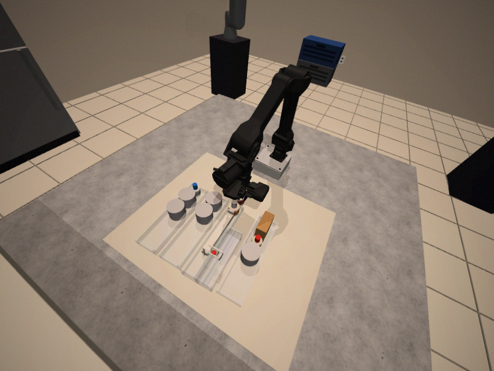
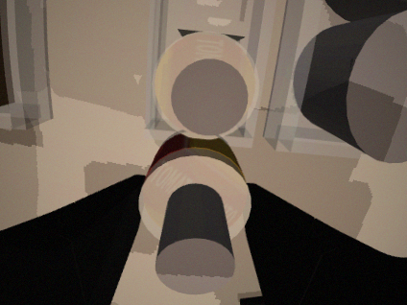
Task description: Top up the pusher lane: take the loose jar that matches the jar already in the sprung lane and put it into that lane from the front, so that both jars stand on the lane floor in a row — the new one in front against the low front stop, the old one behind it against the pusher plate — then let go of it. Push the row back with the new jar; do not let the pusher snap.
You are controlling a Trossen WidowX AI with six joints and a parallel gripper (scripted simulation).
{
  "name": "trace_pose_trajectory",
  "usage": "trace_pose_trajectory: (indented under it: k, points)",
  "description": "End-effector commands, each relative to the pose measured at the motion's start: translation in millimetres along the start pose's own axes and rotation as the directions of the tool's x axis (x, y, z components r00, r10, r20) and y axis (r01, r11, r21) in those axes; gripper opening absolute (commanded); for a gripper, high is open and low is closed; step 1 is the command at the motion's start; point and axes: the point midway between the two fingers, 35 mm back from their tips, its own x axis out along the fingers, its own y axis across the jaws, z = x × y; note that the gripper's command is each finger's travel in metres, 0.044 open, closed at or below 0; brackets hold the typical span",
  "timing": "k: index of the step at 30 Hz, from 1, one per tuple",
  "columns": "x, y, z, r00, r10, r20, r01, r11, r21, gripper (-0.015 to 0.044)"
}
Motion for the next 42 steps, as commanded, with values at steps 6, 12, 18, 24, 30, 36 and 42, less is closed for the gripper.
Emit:
trace_pose_trajectory:
  k: [6, 12, 18, 24, 30, 36, 42]
  points:
    - [-3, -1, 11, 1.0, -0.003, 0.023, 0.003, 1.0, 0.001, 0.0]
    - [-3, -1, 13, 1.0, -0.003, 0.023, 0.003, 1.0, 0.001, 0.0]
    - [-3, -1, 16, 1.0, -0.003, 0.024, 0.003, 1.0, 0.001, 0.0]
    - [-3, -1, 19, 1.0, -0.003, 0.024, 0.003, 1.0, 0.001, 0.0]
    - [-4, -1, 21, 1.0, -0.003, 0.024, 0.003, 1.0, 0.001, 0.0]
    - [-4, -1, 24, 1.0, -0.003, 0.024, 0.003, 1.0, 0.001, 0.0]
    - [-5, -1, 27, 1.0, -0.003, 0.025, 0.003, 1.0, 0.001, 0.0]
